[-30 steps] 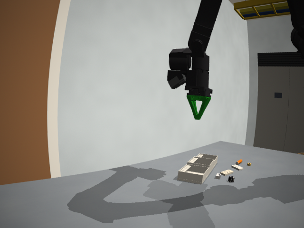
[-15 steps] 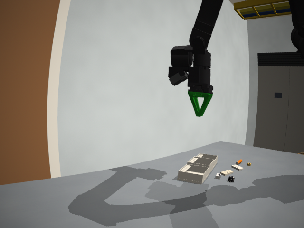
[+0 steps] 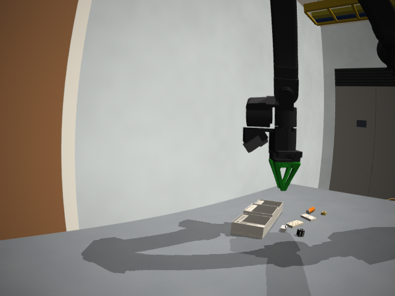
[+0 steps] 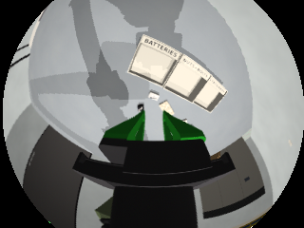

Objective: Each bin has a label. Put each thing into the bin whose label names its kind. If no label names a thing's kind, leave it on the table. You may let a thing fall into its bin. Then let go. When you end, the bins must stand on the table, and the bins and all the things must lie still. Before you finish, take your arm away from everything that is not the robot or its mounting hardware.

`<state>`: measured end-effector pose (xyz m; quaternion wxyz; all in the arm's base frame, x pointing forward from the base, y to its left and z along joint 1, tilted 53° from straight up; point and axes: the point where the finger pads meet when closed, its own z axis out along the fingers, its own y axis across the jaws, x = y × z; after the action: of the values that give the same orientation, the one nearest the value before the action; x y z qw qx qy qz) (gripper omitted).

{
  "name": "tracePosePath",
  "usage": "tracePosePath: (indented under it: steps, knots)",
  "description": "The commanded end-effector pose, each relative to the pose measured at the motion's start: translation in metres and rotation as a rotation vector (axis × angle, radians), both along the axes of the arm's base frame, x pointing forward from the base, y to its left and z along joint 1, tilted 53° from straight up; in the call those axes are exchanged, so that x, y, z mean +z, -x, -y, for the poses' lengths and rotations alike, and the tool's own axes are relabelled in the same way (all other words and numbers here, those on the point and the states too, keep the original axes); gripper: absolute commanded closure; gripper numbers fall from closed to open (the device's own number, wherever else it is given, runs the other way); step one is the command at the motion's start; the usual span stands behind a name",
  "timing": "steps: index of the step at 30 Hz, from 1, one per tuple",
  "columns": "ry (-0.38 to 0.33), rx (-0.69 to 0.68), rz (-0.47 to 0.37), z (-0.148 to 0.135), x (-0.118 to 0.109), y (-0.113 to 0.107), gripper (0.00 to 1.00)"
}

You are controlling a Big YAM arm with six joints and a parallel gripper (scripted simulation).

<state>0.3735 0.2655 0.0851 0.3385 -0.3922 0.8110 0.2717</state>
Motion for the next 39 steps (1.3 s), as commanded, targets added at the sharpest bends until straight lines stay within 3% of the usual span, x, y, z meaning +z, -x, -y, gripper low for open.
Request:
tracePosePath:
  steps: [1,5,7,9,10,12,14,33,39]
  knots:
    - [0.04,0.1,0.115,-0.013,-0.027,0.003,0.72]
    - [0.078,0.17,0.212,-0.021,-0.053,0.006,0.72]
    - [0.099,0.201,0.253,-0.014,-0.045,-0.011,0.72]
    - [0.123,0.235,0.27,-0.013,-0.046,-0.01,0.72]
    - [0.13,0.247,0.284,-0.018,-0.034,-0.007,0.72]
    - [0.13,0.247,0.284,-0.018,-0.034,-0.007,0.72]
    - [0.163,0.299,0.336,-0.017,-0.053,0.002,0.72]
    - [0.308,0.578,0.705,-0.025,-0.033,-0.003,0.72]
    - [0.353,0.678,0.805,-0.022,-0.039,-0.004,0.72]
